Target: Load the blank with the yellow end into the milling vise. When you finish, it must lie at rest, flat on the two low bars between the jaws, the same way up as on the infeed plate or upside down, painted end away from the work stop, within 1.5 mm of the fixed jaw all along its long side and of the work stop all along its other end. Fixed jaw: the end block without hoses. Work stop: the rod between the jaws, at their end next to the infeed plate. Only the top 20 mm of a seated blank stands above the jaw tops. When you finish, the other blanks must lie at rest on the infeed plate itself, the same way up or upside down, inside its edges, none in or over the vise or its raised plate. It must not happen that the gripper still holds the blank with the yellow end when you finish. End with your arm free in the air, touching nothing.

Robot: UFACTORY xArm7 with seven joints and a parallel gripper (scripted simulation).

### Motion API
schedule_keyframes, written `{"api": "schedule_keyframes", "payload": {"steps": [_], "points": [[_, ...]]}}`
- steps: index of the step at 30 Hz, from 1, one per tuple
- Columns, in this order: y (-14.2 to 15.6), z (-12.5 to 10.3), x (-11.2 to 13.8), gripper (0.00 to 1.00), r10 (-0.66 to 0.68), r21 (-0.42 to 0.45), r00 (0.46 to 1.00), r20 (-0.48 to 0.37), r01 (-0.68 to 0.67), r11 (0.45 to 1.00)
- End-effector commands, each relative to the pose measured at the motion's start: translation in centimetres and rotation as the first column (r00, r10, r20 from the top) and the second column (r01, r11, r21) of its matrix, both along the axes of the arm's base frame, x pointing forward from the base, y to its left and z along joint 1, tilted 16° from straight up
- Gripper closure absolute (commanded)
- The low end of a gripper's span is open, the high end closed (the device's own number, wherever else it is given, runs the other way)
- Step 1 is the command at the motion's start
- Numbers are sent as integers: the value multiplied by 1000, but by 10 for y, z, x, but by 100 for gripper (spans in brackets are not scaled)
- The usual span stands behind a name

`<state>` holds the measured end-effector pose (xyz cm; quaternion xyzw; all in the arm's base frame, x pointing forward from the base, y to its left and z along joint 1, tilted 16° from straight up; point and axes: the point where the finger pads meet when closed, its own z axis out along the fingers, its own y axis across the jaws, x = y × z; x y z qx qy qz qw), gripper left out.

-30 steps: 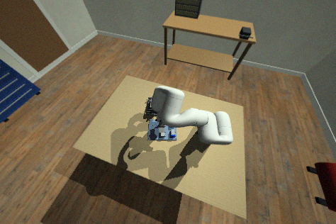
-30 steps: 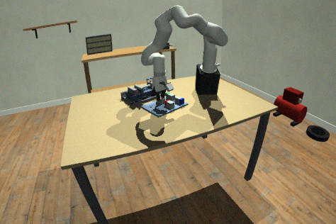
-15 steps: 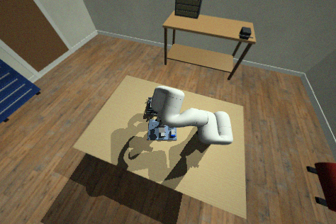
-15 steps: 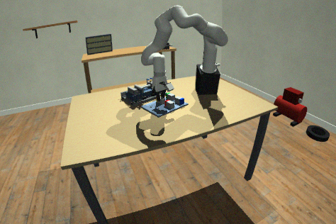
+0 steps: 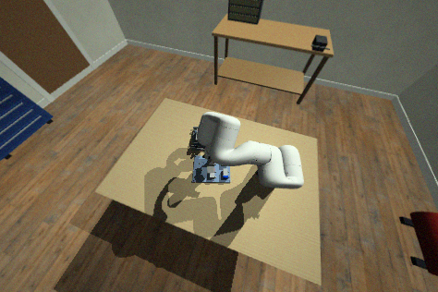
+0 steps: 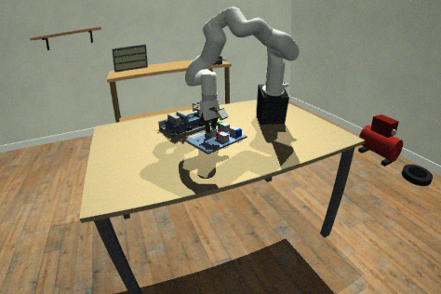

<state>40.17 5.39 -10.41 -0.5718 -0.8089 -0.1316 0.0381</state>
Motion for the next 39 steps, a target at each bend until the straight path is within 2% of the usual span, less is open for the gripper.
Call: {"api": "schedule_keyframes", "payload": {"steps": [1, 10, 17, 27, 34, 39], "points": [[-2, 4, 1, 100, -1, 0, 1000, 3, 1, 1000], [-8, 30, -2, 100, -1, 0, 1000, 2, 1, 1000], [-8, 30, -2, 100, -1, 0, 1000, 2, 1, 1000], [-16, 58, -4, 100, -1, 0, 1000, 3, 1, 1000], [-16, 58, -4, 100, -1, 0, 1000, 3, 1, 1000], [-20, 72, -5, 100, -1, 0, 1000, 3, 1, 1000]]}}
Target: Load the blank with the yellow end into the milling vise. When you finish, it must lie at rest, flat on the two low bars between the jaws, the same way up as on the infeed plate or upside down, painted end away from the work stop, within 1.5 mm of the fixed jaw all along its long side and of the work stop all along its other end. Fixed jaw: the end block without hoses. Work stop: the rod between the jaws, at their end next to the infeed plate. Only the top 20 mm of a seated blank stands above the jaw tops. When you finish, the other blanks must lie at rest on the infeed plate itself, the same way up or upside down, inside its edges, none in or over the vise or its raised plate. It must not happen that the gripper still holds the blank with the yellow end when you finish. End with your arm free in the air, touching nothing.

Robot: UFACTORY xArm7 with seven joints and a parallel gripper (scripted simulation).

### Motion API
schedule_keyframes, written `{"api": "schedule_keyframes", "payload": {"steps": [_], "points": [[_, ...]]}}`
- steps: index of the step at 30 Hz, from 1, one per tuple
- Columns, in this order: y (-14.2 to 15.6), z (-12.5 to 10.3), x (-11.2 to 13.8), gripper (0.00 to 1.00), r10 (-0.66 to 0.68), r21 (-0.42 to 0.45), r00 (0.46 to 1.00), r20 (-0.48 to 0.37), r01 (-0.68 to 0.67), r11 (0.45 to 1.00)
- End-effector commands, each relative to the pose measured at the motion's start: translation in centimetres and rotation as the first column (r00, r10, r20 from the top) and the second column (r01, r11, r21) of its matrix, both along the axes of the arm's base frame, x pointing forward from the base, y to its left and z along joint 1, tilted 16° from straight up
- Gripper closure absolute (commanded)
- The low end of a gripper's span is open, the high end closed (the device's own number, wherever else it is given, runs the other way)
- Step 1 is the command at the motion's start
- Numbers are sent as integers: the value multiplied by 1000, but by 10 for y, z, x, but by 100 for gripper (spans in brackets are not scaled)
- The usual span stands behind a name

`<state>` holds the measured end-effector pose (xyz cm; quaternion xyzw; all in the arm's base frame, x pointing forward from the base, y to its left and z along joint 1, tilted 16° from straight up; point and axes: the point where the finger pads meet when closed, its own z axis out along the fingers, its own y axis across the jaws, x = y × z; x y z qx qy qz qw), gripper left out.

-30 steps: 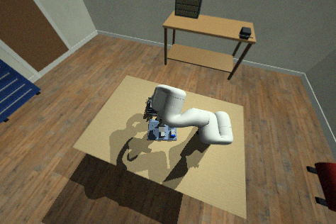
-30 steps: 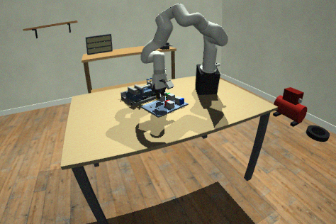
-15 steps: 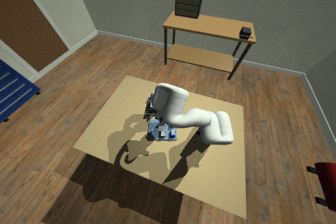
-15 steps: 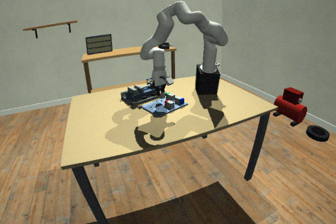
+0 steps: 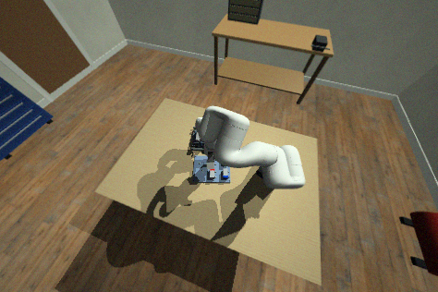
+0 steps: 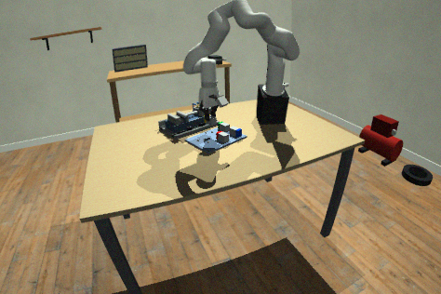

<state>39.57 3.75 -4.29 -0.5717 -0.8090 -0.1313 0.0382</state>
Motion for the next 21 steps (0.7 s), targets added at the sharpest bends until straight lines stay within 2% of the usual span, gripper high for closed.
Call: {"api": "schedule_keyframes", "payload": {"steps": [1, 5, 12, 21], "points": [[-4, 14, 0, 100, -2, 0, 1000, 3, 2, 1000], [-7, 25, -1, 100, -1, 0, 1000, 3, 1, 1000], [-7, 25, -1, 100, -1, 0, 1000, 3, 1, 1000], [-17, 64, -4, 100, -2, 0, 1000, 3, 2, 1000]]}}
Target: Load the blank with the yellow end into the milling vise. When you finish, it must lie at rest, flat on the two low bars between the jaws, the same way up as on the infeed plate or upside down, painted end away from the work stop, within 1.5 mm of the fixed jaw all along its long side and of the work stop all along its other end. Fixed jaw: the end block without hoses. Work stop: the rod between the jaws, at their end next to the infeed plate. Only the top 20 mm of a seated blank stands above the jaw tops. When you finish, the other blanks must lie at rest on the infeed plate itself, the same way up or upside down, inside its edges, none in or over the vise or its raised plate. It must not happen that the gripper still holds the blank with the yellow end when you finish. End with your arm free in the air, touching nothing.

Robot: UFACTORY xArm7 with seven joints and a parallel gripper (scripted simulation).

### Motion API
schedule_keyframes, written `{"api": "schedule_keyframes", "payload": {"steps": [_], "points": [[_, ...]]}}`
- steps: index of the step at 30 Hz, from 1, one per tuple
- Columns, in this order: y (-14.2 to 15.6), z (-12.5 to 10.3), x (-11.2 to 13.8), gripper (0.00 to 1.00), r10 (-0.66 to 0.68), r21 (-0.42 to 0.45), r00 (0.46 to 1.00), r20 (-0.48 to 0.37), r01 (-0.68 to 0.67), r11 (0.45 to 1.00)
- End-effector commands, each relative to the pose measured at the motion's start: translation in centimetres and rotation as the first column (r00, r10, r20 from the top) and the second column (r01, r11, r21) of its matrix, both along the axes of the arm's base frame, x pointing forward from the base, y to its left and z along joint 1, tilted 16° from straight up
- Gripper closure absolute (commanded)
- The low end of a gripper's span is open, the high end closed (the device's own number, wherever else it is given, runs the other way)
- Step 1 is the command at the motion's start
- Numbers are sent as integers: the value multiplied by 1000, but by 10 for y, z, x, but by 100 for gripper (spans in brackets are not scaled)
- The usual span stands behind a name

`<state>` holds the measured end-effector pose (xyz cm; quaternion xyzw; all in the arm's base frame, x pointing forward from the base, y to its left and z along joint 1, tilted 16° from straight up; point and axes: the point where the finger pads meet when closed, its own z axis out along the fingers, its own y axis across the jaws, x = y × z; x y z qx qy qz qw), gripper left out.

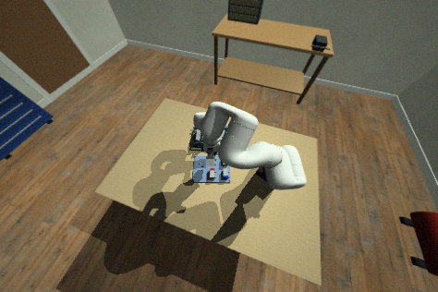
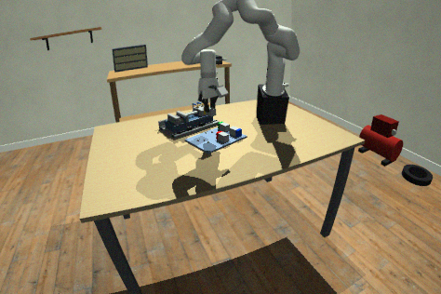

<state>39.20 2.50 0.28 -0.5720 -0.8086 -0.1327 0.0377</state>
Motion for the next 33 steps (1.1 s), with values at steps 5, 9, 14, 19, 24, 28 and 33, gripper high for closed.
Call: {"api": "schedule_keyframes", "payload": {"steps": [5, 9, 14, 19, 24, 28, 33], "points": [[-6, 22, -1, 100, -1, -2, 1000, 1, 1, 1000], [-6, 22, -1, 100, -1, -1, 1000, 2, 1, 1000], [-6, 24, -1, 100, -1, -1, 1000, 1, 1, 1000], [-7, 26, -2, 100, -1, -2, 1000, 1, 1, 1000], [-7, 26, -2, 100, -1, -2, 1000, 1, 1, 1000], [-6, 24, -1, 100, -1, -1, 1000, 1, 1, 1000], [-6, 21, -1, 100, -1, -2, 1000, 1, 1, 1000]]}}
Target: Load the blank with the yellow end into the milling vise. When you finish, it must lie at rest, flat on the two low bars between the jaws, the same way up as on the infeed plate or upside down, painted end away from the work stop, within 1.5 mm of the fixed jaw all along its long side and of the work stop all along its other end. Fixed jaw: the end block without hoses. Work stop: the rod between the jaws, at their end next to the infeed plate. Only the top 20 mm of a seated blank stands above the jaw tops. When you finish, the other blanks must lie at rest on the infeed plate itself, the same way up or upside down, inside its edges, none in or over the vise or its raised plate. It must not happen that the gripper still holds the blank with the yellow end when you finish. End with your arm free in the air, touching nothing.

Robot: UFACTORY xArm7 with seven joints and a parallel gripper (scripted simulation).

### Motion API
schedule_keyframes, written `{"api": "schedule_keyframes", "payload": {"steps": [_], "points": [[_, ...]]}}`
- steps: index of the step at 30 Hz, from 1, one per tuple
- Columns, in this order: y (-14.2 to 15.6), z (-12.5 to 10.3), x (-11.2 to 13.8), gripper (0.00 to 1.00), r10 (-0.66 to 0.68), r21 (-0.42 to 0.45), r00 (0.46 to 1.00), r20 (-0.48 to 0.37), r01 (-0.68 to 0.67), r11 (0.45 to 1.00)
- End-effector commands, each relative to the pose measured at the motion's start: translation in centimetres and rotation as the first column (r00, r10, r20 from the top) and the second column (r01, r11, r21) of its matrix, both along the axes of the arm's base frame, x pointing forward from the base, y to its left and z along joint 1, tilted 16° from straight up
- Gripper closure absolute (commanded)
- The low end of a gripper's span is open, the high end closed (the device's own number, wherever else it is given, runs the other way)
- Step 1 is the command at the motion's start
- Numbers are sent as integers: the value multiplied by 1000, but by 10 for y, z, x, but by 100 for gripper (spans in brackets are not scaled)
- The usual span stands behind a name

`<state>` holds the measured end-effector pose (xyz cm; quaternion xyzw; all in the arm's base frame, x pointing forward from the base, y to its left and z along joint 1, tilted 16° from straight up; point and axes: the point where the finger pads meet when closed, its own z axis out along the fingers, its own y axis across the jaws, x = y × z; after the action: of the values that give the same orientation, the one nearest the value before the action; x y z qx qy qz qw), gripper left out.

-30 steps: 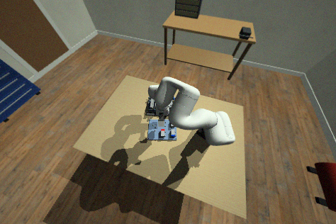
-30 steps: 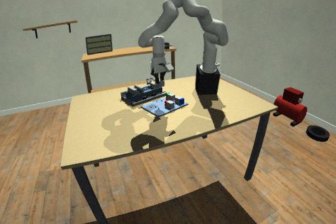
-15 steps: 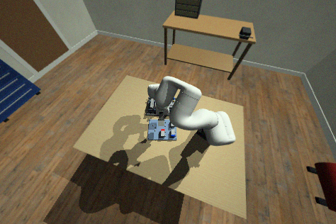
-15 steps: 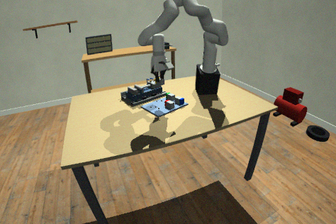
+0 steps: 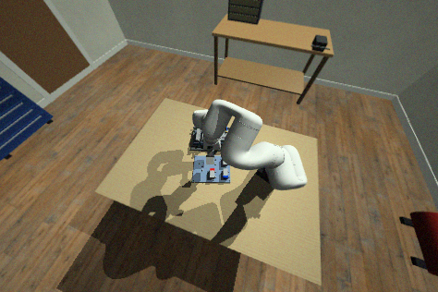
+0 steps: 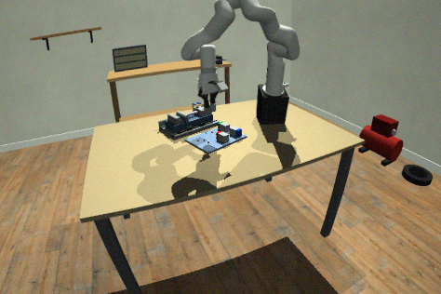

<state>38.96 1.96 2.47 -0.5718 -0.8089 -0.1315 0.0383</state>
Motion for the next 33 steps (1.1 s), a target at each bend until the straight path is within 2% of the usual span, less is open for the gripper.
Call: {"api": "schedule_keyframes", "payload": {"steps": [1, 33], "points": [[0, -1, 1, 100, -1, 0, 1000, 3, 1, 1000], [1, -6, 2, 100, -1, 0, 1000, 3, 1, 1000]]}}
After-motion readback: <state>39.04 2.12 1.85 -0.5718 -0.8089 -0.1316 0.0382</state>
